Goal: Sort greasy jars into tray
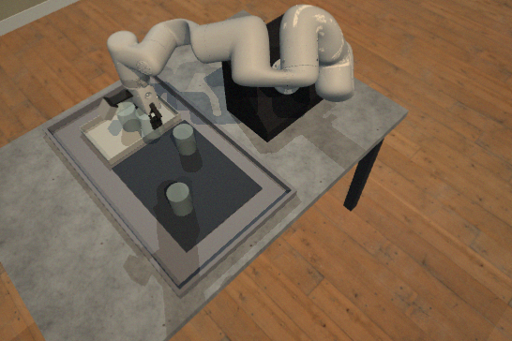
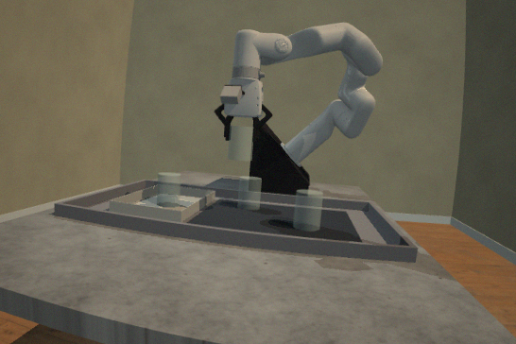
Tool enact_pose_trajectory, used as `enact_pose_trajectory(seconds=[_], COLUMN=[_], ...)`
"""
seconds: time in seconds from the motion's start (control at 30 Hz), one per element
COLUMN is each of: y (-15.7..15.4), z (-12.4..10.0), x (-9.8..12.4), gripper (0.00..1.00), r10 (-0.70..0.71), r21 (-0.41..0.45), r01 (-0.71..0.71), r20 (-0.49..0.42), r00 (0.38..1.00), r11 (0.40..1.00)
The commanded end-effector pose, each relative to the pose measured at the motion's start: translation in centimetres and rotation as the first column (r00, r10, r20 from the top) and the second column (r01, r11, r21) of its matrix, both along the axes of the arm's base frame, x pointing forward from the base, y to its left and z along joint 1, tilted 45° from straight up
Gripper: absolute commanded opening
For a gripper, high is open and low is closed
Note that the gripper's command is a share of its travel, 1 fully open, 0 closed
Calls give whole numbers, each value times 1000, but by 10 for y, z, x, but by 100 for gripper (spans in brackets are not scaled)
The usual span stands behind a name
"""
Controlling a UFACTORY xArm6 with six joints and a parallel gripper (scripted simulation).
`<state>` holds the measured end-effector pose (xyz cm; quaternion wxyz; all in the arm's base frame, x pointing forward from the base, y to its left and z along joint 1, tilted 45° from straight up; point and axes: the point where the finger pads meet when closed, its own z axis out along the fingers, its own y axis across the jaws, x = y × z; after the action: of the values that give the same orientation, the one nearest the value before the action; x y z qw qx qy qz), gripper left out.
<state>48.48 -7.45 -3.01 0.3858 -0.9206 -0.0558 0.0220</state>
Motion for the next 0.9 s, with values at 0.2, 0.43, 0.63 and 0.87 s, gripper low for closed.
enact_pose_trajectory(seconds=[0.2,0.43,0.63,0.87], y=[-20,-32,-43,-53], z=[-19,-32,-45,-56], x=[17,27,36,44], gripper=[0,0,0,0], r10=[-1,-1,-1,-1], r21=[-1,-1,-1,-1], r01=[1,1,1,1], r20=[3,3,3,3], r00=[1000,1000,1000,1000], r11=[1000,1000,1000,1000])
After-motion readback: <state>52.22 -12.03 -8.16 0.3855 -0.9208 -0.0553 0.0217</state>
